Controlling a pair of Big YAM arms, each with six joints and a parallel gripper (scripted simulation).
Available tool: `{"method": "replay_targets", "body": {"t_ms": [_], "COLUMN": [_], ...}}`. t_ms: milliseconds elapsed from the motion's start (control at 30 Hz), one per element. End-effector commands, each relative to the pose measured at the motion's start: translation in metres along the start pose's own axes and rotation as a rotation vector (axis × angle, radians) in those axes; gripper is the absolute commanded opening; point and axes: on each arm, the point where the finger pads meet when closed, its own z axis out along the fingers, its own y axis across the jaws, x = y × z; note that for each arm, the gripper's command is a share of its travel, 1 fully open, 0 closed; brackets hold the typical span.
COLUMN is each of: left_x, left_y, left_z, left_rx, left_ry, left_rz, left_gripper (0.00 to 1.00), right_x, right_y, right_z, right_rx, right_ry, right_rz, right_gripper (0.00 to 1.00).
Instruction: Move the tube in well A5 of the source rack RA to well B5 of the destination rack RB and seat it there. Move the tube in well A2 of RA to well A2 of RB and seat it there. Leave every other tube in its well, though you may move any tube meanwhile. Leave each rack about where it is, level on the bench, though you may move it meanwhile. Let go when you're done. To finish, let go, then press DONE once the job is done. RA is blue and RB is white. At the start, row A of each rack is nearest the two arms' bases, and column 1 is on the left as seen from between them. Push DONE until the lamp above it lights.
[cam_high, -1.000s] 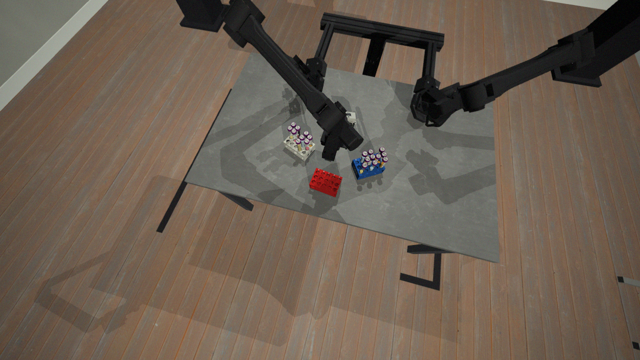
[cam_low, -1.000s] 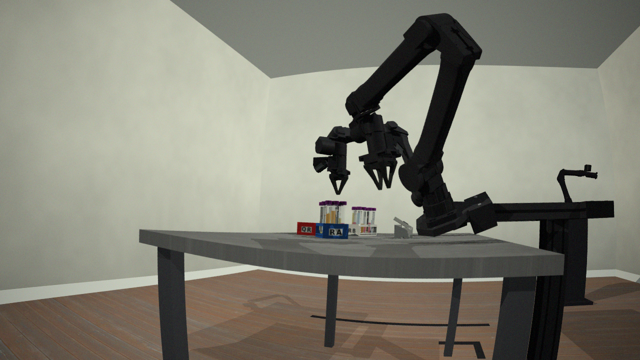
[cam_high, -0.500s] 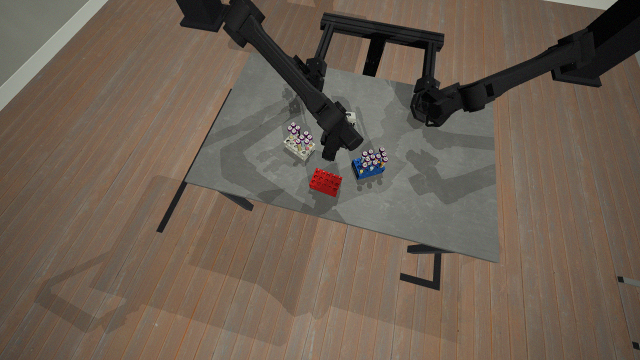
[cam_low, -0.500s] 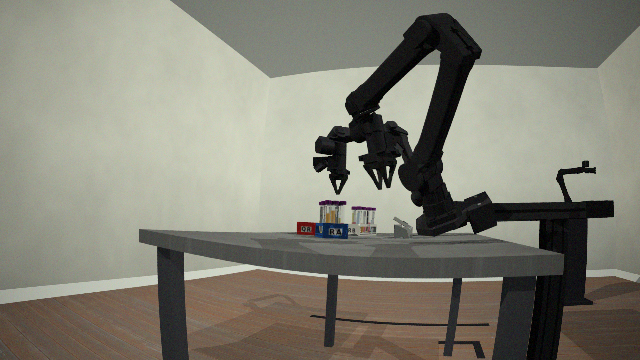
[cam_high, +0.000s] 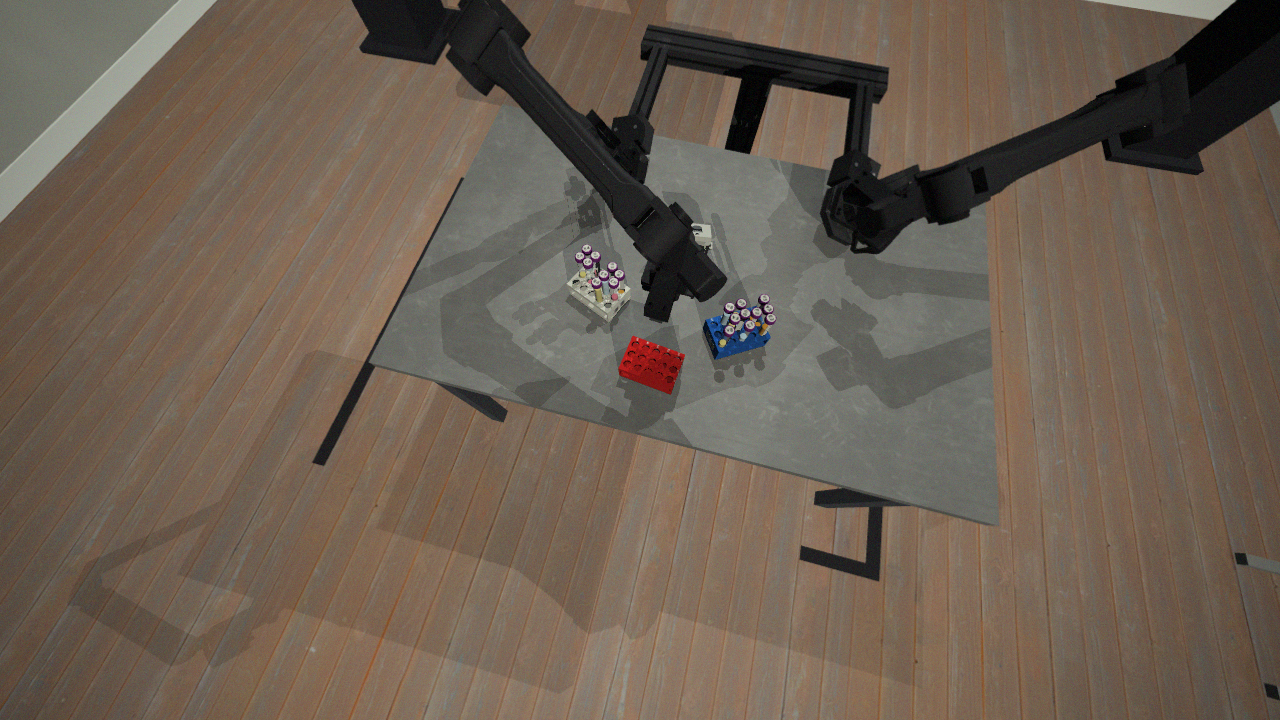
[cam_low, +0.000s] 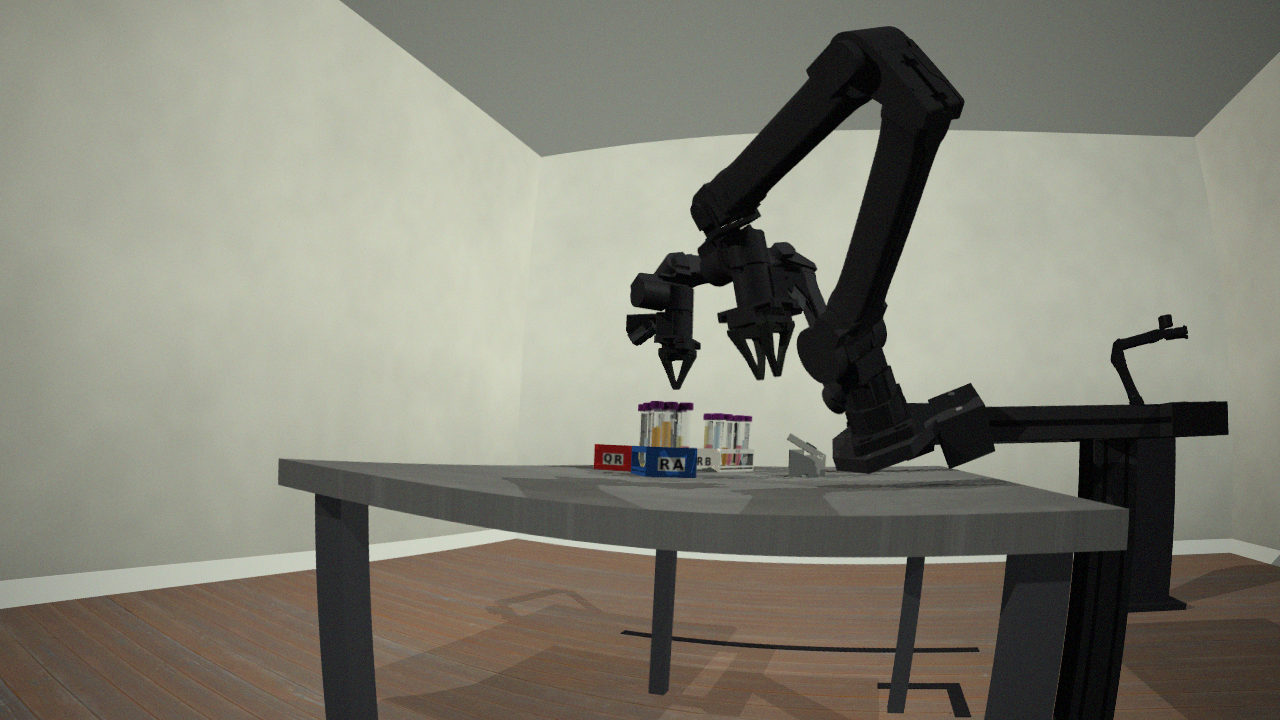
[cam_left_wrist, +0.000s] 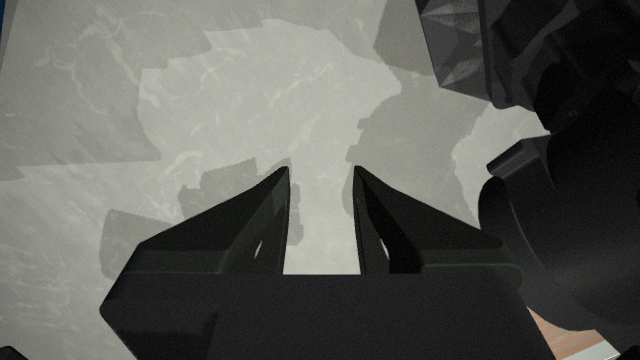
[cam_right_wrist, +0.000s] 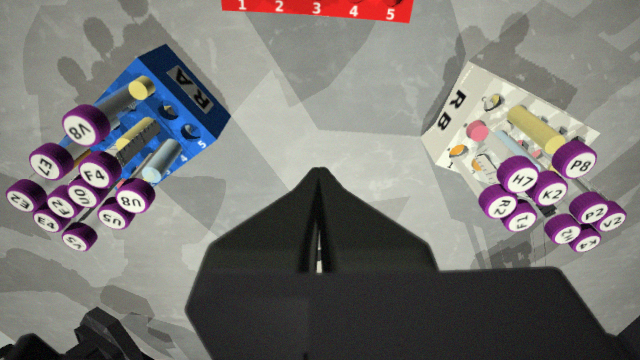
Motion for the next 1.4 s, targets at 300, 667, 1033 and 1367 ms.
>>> {"method": "replay_targets", "body": {"t_ms": [300, 667, 1033, 1367], "left_x": [0.001, 0.001, 0.001, 0.001], "left_y": [0.008, 0.008, 0.008, 0.008], "left_z": [-0.01, -0.01, -0.01, -0.01], "left_rx": [-0.024, -0.024, -0.024, -0.024], "left_ry": [-0.009, -0.009, -0.009, -0.009], "left_rz": [-0.009, -0.009, -0.009, -0.009], "left_gripper": [0.3, 0.3, 0.3, 0.3], "right_x": [0.003, 0.051, 0.097, 0.128], "right_y": [0.002, 0.008, 0.005, 0.003], "right_z": [0.005, 0.003, 0.002, 0.002], "right_rx": [0.007, -0.009, -0.013, -0.011], "right_ry": [0.005, -0.006, -0.007, -0.005], "right_rz": [-0.017, -0.214, -0.19, -0.19], "right_gripper": [0.0, 0.0, 0.0, 0.0]}}
